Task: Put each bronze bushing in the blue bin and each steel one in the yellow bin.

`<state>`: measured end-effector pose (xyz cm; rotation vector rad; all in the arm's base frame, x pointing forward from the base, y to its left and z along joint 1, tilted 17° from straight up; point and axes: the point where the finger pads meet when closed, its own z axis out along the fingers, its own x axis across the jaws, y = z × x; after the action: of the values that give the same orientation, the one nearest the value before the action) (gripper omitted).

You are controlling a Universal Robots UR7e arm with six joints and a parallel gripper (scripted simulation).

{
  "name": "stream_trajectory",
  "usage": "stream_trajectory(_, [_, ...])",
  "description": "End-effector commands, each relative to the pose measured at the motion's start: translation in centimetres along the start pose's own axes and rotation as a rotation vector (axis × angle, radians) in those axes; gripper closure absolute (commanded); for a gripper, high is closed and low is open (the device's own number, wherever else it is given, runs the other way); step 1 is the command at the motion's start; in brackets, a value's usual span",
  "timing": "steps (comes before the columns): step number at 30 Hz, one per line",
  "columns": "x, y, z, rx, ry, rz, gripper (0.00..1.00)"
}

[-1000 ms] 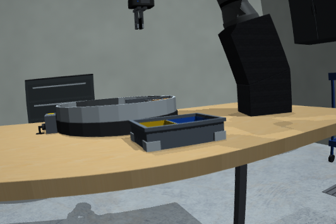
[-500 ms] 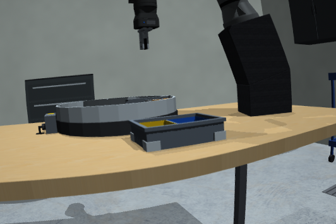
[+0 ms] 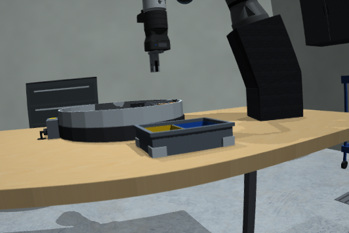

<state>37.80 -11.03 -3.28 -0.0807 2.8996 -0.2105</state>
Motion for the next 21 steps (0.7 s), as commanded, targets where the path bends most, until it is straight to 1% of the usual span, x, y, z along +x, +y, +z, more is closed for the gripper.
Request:
stream_trajectory(1, [0.9,-1.2,2.8,0.006,-0.015,-0.028,0.73])
stream_trajectory(3, [1.7,-1.9,4.5,0.006,-0.015,-0.045,0.73])
stream_trajectory(4, [1.7,-1.9,4.5,0.006,-0.015,-0.045,0.73])
stream_trajectory(5, [2.0,-2.3,5.4,0.006,-0.015,-0.054,0.73])
stream_trajectory(17, [2.0,-2.3,5.4,0.006,-0.015,-0.054,0.73])
stream_trajectory(18, [2.0,-2.2,5.3,0.005,-0.011,-0.053,0.58])
stream_trajectory(21, [2.0,-2.2,5.3,0.005,-0.011,-0.053,0.58])
